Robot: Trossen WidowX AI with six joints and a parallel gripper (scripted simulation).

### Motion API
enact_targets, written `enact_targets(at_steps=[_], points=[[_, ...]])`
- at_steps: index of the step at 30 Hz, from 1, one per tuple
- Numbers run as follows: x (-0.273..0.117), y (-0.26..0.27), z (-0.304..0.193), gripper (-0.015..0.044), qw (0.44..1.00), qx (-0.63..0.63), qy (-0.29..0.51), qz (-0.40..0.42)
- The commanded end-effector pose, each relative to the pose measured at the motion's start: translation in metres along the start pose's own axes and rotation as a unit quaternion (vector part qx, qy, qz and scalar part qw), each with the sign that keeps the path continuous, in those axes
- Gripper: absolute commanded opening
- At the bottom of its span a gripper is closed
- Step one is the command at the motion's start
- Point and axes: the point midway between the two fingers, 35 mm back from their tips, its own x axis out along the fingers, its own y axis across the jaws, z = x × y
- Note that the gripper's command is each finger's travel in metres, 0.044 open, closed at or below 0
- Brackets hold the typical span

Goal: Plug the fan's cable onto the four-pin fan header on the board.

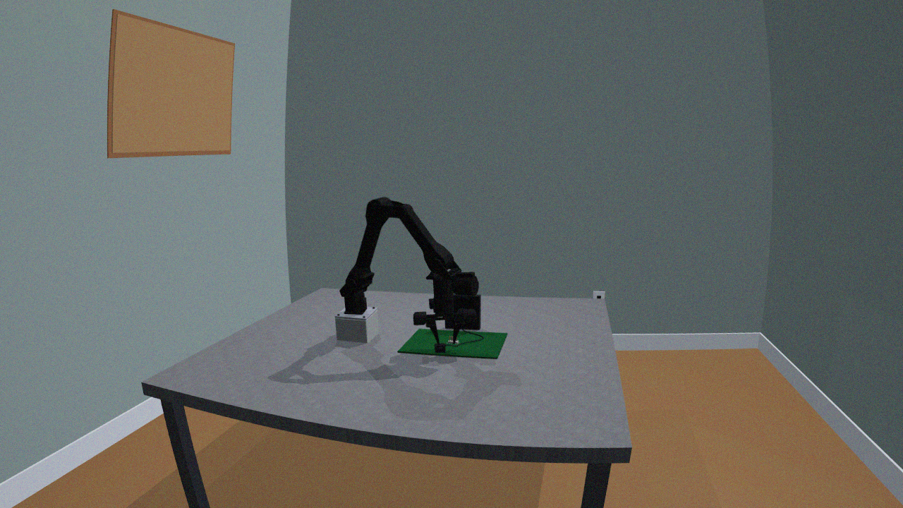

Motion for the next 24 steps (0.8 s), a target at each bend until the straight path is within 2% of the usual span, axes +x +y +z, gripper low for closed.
enact_targets(at_steps=[1,2,24], points=[[0.012,0.005,0.003,0.021,1.0,-0.002,-0.006,0.011],[0.0,0.0,0.0,0.0205,1.0,0.0,0.0,0.0],[-0.062,-0.002,-0.001,0.0205,1.0,0.0,-0.006,0.011]])
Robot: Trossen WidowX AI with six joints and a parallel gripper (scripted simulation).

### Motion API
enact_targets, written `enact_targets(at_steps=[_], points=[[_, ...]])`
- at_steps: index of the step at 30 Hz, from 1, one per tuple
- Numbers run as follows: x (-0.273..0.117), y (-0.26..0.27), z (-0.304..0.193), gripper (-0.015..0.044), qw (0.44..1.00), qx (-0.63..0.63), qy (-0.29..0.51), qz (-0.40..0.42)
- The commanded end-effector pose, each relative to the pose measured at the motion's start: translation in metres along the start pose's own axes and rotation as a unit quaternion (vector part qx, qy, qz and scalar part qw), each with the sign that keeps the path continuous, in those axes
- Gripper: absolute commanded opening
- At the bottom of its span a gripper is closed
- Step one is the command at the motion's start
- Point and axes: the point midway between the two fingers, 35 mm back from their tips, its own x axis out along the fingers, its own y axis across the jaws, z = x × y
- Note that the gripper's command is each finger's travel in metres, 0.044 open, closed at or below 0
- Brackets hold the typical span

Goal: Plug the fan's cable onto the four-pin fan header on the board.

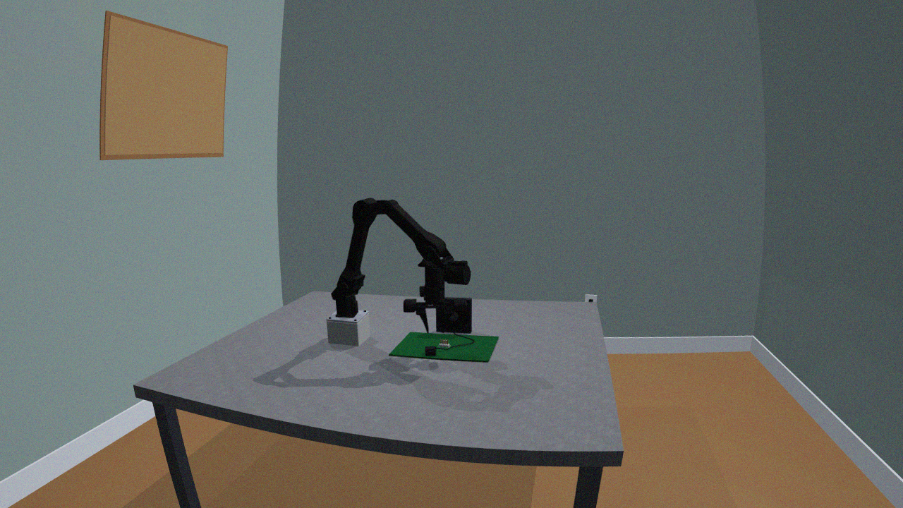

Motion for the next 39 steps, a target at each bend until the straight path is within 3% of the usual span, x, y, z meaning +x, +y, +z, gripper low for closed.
enact_targets(at_steps=[1,33,39], points=[[-0.0105,-0.0014,-0.0007,0.0205,1.0,0.002,0.001,-0.003],[-0.0021,-0.0001,-0.0001,0.0205,1.0,0.0,0.0,0.0],[-0.0021,-0.0001,-0.0001,0.0362,1.0,0.0,0.0,0.0]])
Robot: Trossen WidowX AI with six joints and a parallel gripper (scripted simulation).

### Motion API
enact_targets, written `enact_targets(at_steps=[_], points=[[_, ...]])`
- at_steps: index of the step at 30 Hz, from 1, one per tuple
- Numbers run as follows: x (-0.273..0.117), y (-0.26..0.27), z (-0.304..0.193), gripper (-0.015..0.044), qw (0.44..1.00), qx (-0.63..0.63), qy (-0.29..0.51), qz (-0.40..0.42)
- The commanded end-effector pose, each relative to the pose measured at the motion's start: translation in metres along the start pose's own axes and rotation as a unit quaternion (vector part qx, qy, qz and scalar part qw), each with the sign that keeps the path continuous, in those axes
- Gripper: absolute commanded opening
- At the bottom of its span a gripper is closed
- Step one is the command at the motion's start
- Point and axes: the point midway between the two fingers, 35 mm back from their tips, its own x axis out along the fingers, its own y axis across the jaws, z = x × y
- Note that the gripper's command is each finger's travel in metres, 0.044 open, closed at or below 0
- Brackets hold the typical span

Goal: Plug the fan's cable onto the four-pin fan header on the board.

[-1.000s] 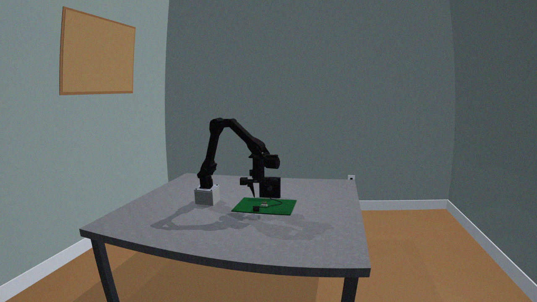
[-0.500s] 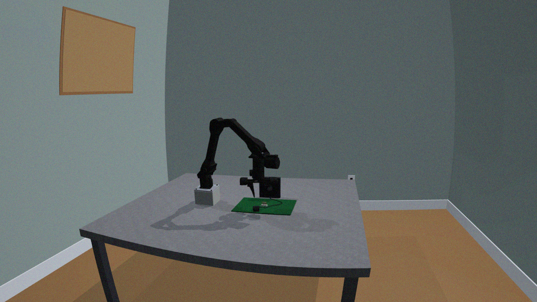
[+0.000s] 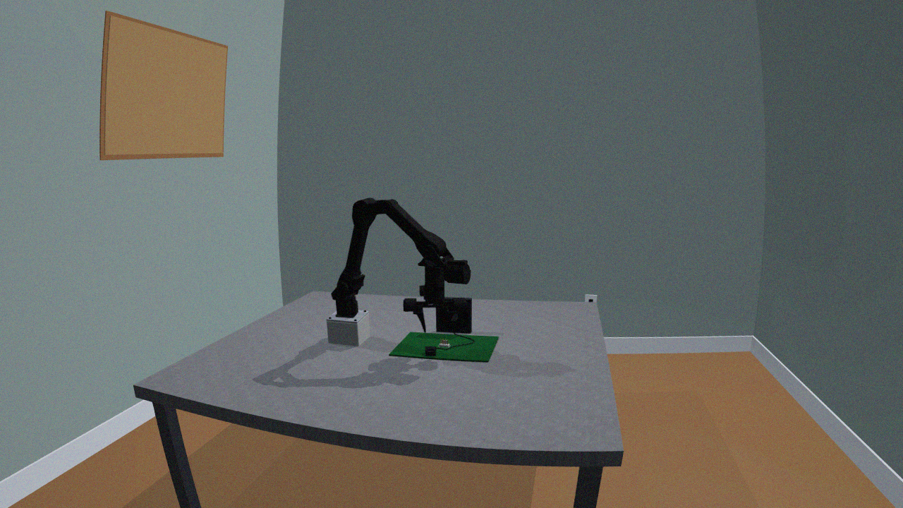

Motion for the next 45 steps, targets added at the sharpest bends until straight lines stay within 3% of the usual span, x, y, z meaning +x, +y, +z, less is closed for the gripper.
enact_targets(at_steps=[1,3,27,33,36,45], points=[[0.0,0.0,0.0,0.0389,1.0,0.0,0.001,-0.001],[0.0,0.0,0.0,0.044,1.0,0.0,0.001,-0.001],[0.0,0.0,0.0,0.044,1.0,0.0,0.0,0.0],[-0.006,0.016,0.006,0.0282,0.993,-0.01,0.116,-0.004],[-0.006,0.016,0.007,0.021,0.993,-0.01,0.121,-0.004],[-0.006,0.016,0.007,0.021,0.993,-0.01,0.121,-0.004]])
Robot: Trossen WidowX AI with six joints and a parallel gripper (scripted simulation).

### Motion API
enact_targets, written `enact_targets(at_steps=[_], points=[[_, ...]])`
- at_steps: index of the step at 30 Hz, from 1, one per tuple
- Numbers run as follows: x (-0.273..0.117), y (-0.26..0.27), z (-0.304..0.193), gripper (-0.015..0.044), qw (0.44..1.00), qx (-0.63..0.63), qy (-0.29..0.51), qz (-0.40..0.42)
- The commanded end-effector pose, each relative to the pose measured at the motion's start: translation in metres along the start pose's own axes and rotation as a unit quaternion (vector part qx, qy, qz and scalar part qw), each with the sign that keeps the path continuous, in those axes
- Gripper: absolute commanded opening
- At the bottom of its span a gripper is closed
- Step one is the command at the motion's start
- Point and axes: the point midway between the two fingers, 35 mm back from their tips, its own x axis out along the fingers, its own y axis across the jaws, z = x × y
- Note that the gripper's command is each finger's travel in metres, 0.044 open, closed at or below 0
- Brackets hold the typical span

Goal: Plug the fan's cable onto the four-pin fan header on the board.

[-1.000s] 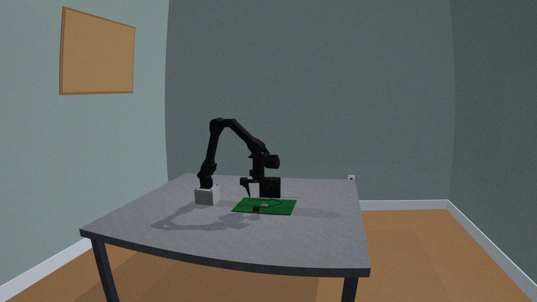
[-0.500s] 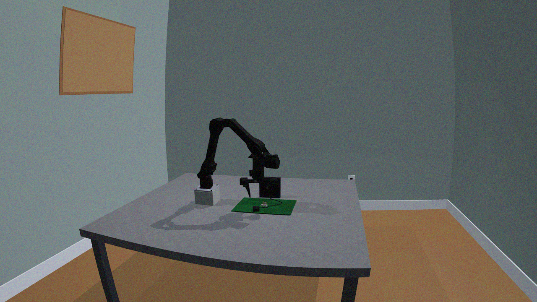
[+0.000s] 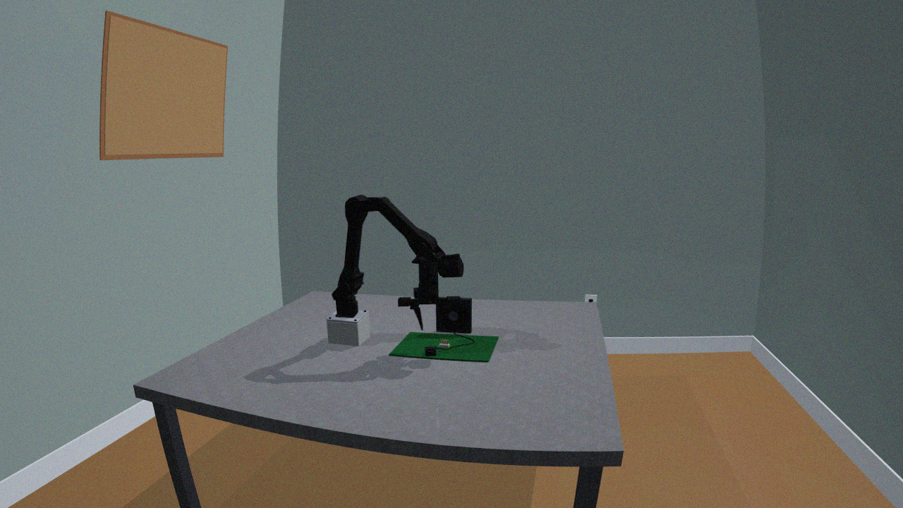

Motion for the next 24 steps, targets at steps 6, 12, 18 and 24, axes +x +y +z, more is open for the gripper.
enact_targets(at_steps=[6,12,18,24], points=[[0.028,0.001,0.006,0.021,1.0,0.003,0.005,-0.001],[0.032,0.001,0.007,0.021,1.0,0.003,0.005,-0.001],[0.041,0.0,0.009,0.021,1.0,0.003,0.005,-0.001],[0.05,0.0,0.011,0.021,1.0,0.003,0.005,-0.001]])
